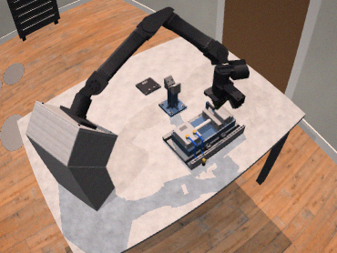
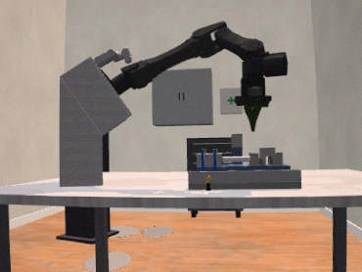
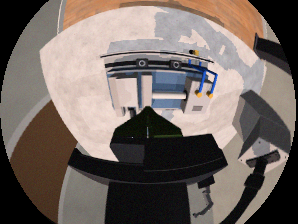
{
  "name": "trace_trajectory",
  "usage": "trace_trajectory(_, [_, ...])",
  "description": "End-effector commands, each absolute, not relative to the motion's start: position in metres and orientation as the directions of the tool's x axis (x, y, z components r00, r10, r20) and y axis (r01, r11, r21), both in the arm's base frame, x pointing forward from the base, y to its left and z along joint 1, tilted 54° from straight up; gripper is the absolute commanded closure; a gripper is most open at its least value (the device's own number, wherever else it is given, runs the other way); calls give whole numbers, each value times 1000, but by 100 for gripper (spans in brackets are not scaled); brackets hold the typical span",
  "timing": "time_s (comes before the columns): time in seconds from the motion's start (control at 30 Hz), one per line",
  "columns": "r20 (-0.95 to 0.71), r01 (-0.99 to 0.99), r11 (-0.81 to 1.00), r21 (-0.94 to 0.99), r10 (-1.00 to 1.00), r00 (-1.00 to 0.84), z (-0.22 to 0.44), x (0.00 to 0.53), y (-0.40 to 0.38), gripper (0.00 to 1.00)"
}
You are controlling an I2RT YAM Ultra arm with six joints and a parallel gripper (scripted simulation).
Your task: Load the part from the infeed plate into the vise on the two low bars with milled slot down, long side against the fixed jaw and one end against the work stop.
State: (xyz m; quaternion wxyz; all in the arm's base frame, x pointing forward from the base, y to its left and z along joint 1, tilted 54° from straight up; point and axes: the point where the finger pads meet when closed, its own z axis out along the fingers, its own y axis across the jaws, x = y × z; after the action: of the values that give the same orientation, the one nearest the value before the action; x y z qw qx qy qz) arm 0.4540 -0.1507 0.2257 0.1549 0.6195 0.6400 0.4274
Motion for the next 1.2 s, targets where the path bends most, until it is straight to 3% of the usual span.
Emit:
trace_trajectory(0.0, [294, 624, -129, 771, 941, -169, 250, 447, -165, 100])
trace_trajectory(0.27, [269, 634, -82, 769, 941, -204, 235, 452, -169, 100])
trace_trajectory(0.47, [42, 548, 186, 815, 925, -377, 238, 458, -177, 100])
trace_trajectory(0.73, [-136, 453, 383, 805, 863, -487, 240, 462, -182, 100])
trace_trajectory(1.17, [-522, 148, 764, 628, 555, -648, 244, 471, -196, 100])
